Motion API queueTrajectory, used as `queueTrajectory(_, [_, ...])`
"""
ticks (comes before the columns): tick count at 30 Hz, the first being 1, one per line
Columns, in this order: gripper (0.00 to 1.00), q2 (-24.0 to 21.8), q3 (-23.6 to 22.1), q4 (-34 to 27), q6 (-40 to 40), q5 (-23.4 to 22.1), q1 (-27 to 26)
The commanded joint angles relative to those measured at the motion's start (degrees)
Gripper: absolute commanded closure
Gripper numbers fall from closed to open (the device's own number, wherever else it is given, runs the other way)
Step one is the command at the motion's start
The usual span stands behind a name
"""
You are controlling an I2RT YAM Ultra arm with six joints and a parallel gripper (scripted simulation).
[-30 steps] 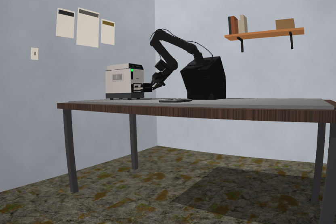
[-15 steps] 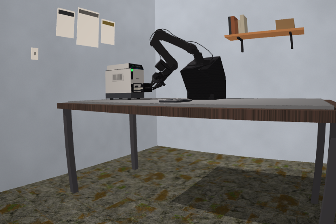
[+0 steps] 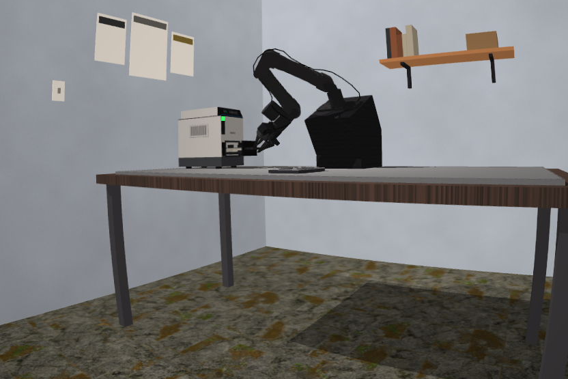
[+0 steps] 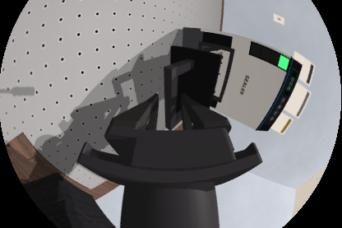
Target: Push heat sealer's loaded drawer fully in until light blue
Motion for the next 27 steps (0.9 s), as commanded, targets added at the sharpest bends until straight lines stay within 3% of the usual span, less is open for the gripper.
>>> queueTrajectory(1, [0.7, -0.9, -1.4, 0.3, -0.1, -0.1, -1.0])
queueTrajectory(8, [0.7, -0.9, -1.4, 0.3, -0.1, -0.1, -1.0])
queueTrajectory(27, [0.87, -0.4, -0.2, 0.2, 0.0, 0.0, -0.5])
